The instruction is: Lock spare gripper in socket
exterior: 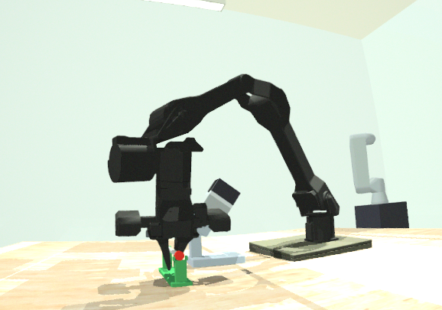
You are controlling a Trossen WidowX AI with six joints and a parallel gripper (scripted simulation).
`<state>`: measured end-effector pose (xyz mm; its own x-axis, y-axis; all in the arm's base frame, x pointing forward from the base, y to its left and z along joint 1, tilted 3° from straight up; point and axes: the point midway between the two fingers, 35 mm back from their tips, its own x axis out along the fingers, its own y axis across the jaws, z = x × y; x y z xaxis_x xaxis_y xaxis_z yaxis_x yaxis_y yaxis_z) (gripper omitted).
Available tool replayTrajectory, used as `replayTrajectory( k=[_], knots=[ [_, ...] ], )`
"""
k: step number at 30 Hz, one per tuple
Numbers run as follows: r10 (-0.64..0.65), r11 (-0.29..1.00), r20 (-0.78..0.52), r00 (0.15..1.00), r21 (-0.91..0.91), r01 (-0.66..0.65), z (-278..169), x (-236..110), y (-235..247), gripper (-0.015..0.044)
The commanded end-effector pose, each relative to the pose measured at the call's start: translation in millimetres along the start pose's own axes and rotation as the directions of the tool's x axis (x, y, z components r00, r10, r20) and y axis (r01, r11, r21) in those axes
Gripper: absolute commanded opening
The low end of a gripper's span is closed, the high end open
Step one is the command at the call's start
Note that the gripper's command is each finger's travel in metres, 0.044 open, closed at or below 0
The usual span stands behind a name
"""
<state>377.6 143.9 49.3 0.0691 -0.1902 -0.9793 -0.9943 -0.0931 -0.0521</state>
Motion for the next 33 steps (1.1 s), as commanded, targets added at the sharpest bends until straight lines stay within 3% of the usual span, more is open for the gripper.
replayTrajectory(
  k=[1, 12, 33],
  knots=[
    [-0.002, 1.000, -0.005, 1.000, 0.002, 0.002, -1, 1, 0, 0.0000],
    [-0.002, 1.000, -0.005, 1.000, 0.002, 0.002, -2, -4, -1, 0.0000],
    [-0.003, 1.000, -0.005, 1.000, 0.002, 0.003, -16, -58, -1, 0.0000]
  ],
)
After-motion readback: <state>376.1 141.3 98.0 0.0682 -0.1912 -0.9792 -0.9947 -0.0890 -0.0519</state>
